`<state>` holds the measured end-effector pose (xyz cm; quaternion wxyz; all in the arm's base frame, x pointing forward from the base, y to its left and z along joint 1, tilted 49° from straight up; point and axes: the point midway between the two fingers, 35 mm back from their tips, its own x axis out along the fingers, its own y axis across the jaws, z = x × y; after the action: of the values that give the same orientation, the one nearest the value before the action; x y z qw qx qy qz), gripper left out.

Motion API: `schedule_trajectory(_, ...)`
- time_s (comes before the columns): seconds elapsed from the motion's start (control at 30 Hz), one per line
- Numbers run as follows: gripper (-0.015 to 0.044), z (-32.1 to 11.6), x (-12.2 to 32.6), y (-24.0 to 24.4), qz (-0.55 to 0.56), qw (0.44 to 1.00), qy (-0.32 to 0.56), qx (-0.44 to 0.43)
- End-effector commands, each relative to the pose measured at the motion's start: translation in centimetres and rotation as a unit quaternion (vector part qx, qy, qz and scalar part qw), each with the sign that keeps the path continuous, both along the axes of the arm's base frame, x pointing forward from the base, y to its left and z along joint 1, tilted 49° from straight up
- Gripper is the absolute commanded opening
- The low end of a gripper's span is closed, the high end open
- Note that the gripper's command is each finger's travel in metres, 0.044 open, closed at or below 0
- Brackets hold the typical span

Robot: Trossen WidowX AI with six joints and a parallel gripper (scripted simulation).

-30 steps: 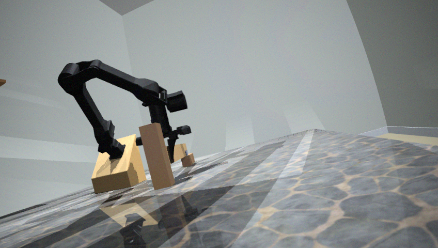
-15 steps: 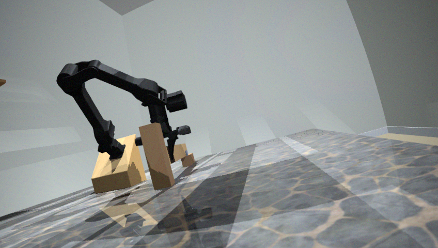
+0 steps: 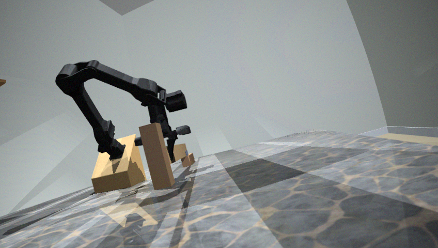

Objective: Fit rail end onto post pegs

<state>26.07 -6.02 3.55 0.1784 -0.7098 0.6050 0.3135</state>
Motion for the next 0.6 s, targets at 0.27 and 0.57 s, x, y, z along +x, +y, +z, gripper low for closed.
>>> schedule_trajectory(0.27, 0.0, 0.5, 0.27, -0.14, 0.002, 1.0, -0.002, 0.0)
schedule_trajectory(0.57, 0.0, 0.71, 0.33, -0.31, 0.002, 1.0, -0.002, 0.0)
